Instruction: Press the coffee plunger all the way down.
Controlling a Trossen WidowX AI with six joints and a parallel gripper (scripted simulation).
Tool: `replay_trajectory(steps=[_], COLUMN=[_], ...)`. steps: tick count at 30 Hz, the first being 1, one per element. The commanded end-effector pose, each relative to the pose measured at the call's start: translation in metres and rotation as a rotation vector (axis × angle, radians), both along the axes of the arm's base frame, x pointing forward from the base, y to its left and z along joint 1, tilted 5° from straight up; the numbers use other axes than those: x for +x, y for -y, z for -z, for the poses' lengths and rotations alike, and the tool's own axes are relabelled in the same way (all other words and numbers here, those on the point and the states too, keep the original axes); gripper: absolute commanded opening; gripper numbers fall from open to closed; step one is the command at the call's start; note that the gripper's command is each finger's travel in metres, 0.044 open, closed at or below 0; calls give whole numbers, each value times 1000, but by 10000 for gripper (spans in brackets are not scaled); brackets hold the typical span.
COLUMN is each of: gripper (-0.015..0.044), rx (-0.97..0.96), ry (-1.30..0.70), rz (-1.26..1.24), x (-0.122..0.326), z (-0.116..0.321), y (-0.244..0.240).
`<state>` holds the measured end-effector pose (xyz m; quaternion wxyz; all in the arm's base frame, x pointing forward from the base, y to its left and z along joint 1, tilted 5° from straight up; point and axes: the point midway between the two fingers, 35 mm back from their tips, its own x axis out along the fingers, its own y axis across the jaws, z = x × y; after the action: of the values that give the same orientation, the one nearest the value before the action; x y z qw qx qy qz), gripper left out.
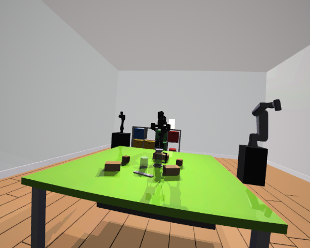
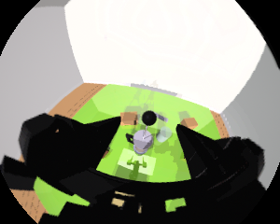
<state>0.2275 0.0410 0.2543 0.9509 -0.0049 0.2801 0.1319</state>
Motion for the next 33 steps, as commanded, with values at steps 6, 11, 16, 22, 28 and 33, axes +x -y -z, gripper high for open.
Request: replay_trajectory(steps=[6,11,16,22,28,33], gripper=[440,440,440,440,335,204], rx=[1,1,1,1,1,1], ry=[3,3,4,4,5,5], rz=[10,11,11,12,12,12], x=[10,17,23,31,31,31], z=[8,13,17,22,23,23], y=[-1,-3,-5,-8,-8,-8])
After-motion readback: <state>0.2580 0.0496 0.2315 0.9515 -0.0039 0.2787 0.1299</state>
